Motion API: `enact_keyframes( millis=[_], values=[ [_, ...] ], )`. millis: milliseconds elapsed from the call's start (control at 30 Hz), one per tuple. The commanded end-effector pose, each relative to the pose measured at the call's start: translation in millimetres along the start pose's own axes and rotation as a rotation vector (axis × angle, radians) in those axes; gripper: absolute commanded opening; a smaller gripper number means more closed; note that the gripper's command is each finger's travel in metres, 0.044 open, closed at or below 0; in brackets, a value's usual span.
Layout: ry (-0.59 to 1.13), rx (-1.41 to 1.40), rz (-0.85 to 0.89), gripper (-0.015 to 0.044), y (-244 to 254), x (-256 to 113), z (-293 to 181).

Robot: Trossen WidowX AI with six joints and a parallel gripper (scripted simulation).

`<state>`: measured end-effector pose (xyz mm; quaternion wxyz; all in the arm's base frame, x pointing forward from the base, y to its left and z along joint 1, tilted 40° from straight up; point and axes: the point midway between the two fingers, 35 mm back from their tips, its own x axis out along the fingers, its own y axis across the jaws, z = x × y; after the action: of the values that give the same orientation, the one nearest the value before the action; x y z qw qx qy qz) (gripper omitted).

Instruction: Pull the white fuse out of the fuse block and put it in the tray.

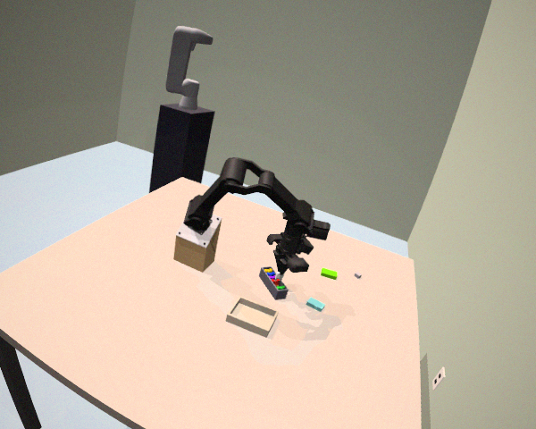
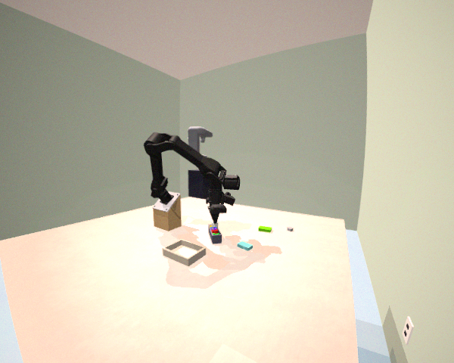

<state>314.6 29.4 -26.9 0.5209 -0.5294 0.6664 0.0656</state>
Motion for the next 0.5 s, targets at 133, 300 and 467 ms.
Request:
enact_keyframes(
  millis=[133,300,467],
  values=[
    [-0.008,0.007,0.001,0.0000,-1.2,-14.7,1.5],
    [-0.009,0.007,0.002,0.0000,-5.0,-15.0,-1.2],
    [-0.016,0.006,0.009,0.0000,-31.8,-15.0,-22.6]
  ],
)
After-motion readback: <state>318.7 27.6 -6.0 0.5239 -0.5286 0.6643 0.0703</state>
